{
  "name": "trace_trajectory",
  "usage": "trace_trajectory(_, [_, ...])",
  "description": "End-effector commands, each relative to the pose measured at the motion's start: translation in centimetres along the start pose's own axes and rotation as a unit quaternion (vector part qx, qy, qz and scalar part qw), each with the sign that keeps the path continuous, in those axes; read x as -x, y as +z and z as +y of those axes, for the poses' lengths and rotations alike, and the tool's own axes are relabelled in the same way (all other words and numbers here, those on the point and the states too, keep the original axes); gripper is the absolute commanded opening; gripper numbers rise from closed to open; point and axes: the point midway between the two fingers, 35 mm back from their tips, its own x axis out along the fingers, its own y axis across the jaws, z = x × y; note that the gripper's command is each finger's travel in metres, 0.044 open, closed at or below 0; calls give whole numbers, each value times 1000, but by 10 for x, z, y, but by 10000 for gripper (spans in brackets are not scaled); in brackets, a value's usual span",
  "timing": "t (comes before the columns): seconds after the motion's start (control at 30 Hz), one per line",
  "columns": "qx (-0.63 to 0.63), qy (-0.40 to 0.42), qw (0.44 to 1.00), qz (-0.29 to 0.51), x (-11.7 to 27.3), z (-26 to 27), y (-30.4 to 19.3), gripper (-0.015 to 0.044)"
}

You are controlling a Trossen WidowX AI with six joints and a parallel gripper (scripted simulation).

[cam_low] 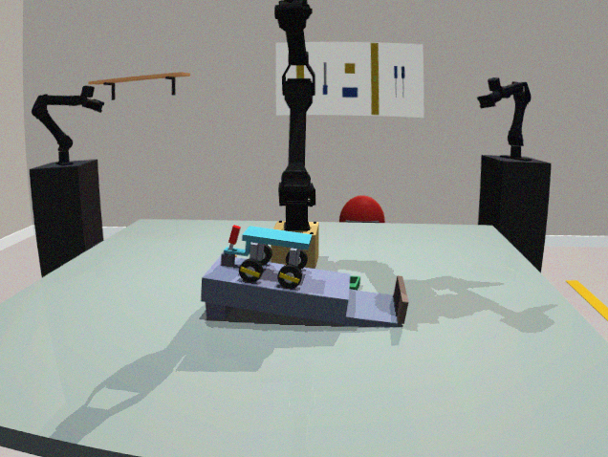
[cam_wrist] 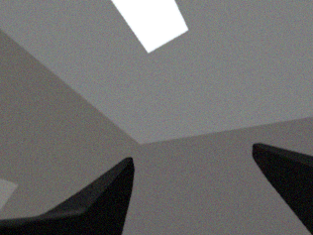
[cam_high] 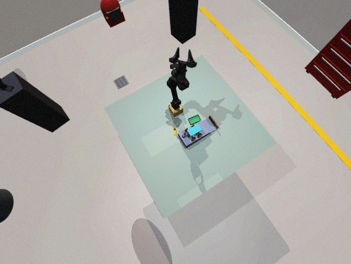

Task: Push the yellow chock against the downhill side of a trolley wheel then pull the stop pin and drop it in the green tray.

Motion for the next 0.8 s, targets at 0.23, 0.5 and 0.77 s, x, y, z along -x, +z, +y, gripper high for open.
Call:
trace_trajectory(0.23, [102,-138,984,-53,32,-65,27,190])
trace_trajectory(0.5, [243,-327,911,-67,101,-138,59,190])
trace_trajectory(0.77, [359,-506,784,-18,195,-186,83,190])
